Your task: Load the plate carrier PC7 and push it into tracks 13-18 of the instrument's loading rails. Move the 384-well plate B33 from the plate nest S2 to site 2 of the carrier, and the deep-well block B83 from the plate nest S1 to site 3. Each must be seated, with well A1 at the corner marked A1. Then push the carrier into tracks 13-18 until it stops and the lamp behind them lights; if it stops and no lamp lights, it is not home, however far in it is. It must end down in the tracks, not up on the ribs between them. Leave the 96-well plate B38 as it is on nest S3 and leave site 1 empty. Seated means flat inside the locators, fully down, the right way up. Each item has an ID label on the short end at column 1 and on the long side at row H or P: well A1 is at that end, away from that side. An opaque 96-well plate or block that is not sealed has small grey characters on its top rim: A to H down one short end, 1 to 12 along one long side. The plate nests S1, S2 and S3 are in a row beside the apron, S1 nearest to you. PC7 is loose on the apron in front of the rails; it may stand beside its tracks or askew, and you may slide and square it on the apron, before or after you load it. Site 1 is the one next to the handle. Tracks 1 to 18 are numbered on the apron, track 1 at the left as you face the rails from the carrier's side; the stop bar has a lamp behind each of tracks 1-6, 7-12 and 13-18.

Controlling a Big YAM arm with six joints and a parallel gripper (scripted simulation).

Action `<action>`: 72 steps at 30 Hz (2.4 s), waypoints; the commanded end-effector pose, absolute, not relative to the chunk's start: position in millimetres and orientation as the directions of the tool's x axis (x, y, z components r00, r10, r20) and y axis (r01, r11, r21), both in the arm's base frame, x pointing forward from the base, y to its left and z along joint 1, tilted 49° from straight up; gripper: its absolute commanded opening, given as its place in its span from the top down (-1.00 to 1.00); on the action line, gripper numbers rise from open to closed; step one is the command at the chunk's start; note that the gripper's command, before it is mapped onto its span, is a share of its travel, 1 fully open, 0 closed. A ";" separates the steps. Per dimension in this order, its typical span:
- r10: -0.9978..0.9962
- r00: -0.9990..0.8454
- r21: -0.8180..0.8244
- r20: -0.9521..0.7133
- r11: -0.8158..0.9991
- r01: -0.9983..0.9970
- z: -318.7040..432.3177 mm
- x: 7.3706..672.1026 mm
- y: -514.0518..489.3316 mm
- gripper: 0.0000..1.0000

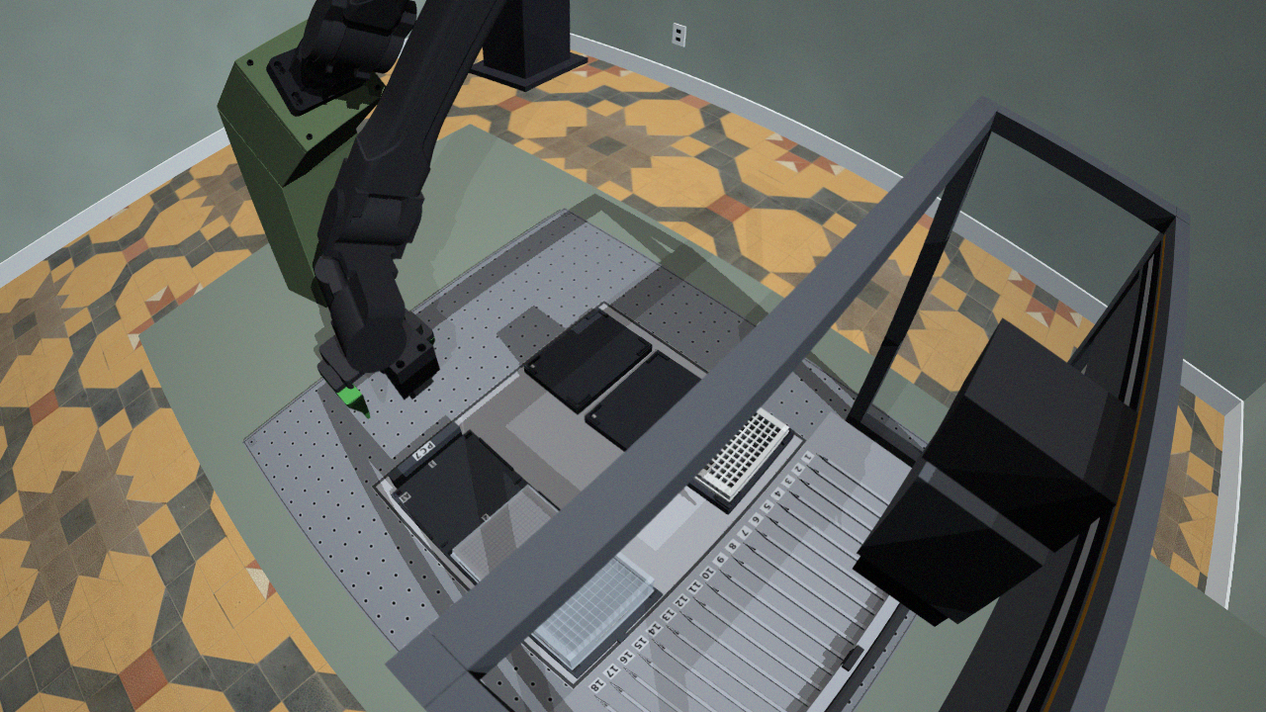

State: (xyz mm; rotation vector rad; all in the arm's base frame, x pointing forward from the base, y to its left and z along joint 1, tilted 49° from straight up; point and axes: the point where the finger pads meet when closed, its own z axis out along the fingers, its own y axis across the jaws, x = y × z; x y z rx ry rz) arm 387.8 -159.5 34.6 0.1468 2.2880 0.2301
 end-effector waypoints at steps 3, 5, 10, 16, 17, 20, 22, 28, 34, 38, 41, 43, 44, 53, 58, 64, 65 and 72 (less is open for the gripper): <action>0.191 -0.657 0.222 -0.730 0.974 0.037 26.9 402.3 -157.8 -0.60; 0.191 -0.657 0.222 -0.730 0.974 0.037 23.3 406.2 -157.1 -0.60; 0.191 -0.657 0.223 -0.729 0.974 0.037 14.3 416.0 -155.2 -0.60; 0.192 -0.657 0.223 -0.729 0.974 0.037 7.2 423.9 -153.7 -0.60; 0.192 -0.657 0.223 -0.729 0.974 0.037 5.4 425.8 -153.3 -0.60; 0.192 -0.657 0.223 -0.729 0.974 0.037 0.0 431.7 -152.2 -0.60; 0.192 -0.657 0.223 -0.729 0.974 0.037 -3.5 435.6 -151.4 -0.60; 0.192 -0.657 0.224 -0.729 0.974 0.037 -14.2 447.4 -149.2 -0.60; 0.194 -0.659 0.221 -0.727 0.974 0.043 -16.0 444.5 -152.1 -0.60; 0.192 -0.657 0.224 -0.729 0.974 0.036 -19.3 453.0 -148.0 -0.60; 0.194 -0.657 0.224 -0.729 0.974 0.039 -21.3 454.8 -148.8 -0.60; 0.197 -0.656 0.224 -0.729 0.974 0.043 -22.7 455.6 -150.5 -0.60; 0.195 -0.657 0.224 -0.729 0.974 0.040 -23.4 456.9 -148.9 -0.60; 0.192 -0.657 0.224 -0.729 0.974 0.036 -28.0 462.5 -146.1 -0.60; 0.195 -0.657 0.224 -0.728 0.974 0.040 -31.4 465.6 -147.2 -0.60; 0.192 -0.657 0.222 -0.729 0.974 0.038 -29.5 465.5 -147.4 -0.60; 0.194 -0.660 0.221 -0.726 0.974 0.044 -29.3 458.9 -149.4 -0.60; 0.195 -0.660 0.225 -0.726 0.974 0.041 -24.8 466.3 -148.0 -0.60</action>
